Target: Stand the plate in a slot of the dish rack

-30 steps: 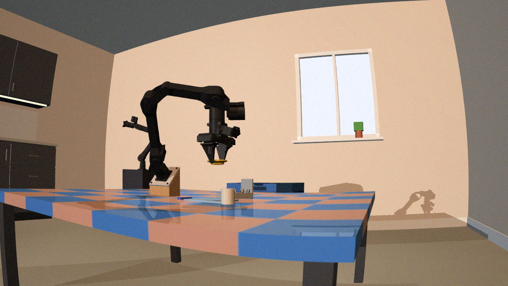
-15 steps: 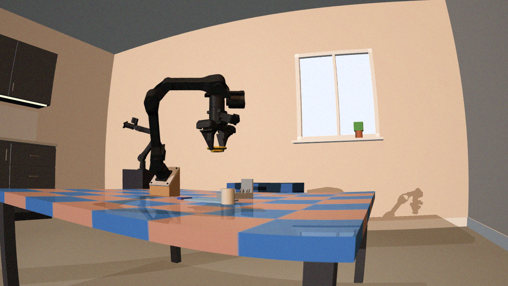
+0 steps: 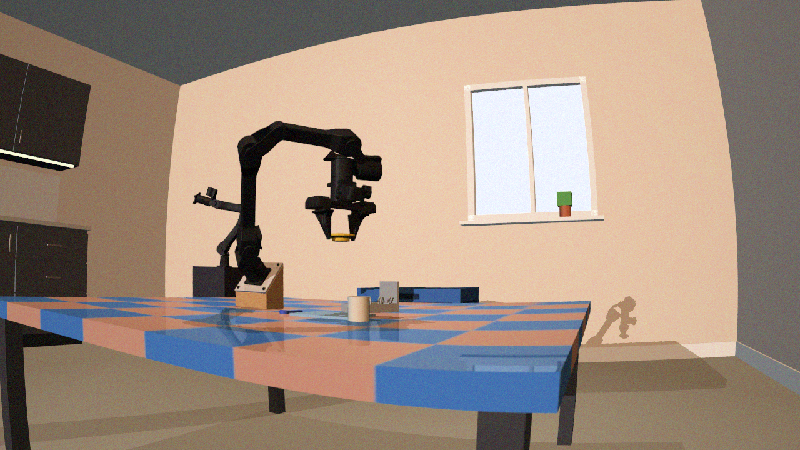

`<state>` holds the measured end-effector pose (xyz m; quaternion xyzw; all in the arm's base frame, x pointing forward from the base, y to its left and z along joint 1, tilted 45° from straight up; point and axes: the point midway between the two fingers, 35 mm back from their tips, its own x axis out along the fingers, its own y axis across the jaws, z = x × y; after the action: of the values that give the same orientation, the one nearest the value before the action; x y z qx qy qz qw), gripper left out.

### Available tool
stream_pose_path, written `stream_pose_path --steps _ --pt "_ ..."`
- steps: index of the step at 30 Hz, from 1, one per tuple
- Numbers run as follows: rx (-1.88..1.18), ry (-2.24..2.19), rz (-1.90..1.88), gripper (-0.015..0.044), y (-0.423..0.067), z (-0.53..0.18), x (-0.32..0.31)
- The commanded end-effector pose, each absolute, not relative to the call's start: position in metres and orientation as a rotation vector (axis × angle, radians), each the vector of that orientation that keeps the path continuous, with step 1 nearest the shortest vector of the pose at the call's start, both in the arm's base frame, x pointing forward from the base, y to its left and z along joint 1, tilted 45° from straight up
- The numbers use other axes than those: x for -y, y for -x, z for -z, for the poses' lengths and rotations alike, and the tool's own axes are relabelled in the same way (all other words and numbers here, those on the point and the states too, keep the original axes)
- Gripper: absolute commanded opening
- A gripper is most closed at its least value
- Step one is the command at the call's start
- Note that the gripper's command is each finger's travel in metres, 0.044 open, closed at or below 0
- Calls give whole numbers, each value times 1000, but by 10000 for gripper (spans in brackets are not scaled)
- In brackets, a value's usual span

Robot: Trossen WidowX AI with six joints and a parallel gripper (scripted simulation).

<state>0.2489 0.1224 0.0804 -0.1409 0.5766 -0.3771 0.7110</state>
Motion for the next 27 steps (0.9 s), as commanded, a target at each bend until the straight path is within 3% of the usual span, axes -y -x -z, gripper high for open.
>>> stream_pose_path --steps 1,27 --pt "-1269 289 863 0 -245 -76 -123" --pt "-1756 277 390 0 -238 -26 -83"
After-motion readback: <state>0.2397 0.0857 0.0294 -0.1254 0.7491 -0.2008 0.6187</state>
